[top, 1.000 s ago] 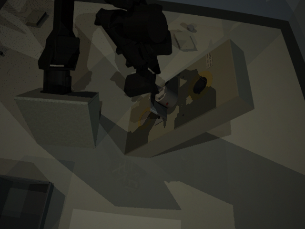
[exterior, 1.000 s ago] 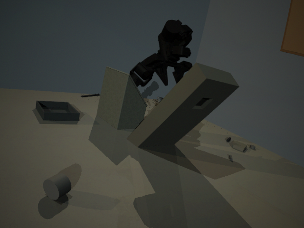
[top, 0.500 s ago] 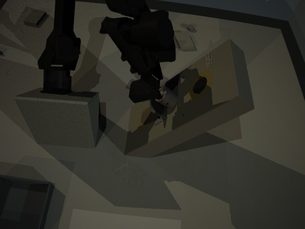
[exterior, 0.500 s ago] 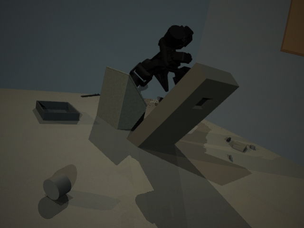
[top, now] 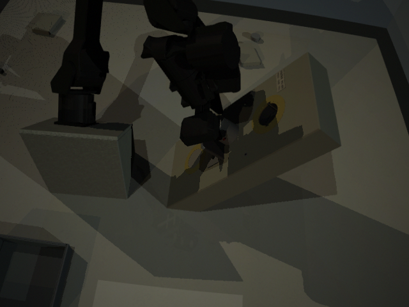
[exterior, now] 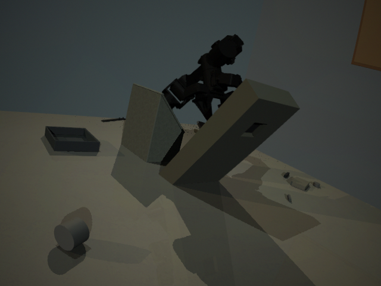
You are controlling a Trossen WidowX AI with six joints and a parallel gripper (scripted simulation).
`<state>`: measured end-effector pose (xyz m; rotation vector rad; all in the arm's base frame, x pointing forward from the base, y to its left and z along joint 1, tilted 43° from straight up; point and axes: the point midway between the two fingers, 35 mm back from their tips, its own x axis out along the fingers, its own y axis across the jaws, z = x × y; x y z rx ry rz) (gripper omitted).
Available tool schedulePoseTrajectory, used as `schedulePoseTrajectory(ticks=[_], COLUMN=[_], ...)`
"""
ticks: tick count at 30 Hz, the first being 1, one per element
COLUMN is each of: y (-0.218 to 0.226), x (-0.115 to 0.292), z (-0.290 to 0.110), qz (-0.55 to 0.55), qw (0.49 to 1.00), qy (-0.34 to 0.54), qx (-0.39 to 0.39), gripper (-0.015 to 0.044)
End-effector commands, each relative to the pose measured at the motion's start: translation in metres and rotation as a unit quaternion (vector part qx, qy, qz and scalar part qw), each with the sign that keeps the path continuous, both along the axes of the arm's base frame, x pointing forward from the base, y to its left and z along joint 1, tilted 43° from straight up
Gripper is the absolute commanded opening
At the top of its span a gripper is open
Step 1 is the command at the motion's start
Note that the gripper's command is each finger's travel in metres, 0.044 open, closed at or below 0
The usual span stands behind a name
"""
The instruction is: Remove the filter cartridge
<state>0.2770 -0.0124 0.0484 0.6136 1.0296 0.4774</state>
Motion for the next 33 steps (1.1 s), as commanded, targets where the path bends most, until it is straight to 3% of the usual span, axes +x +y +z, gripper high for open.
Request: schedulePoseTrajectory(ticks=[1,8,26,33], y=[0.0052,0.0054,0.0043,-0.0003], x=[-0.0011,-0.001,0.0009,0.0067], z=[-0.0077,-0.0078,-0.0041,0.0009], qz=[-0.001,-0.001,0.0,0.0], qw=[1.0,1.0,1.0,1.0], qy=[0.01,0.01,0.002,0.002], qx=[0.004,0.004,0.002,0.001], gripper=[0.0305,0.0305,0.0185,0.0001])
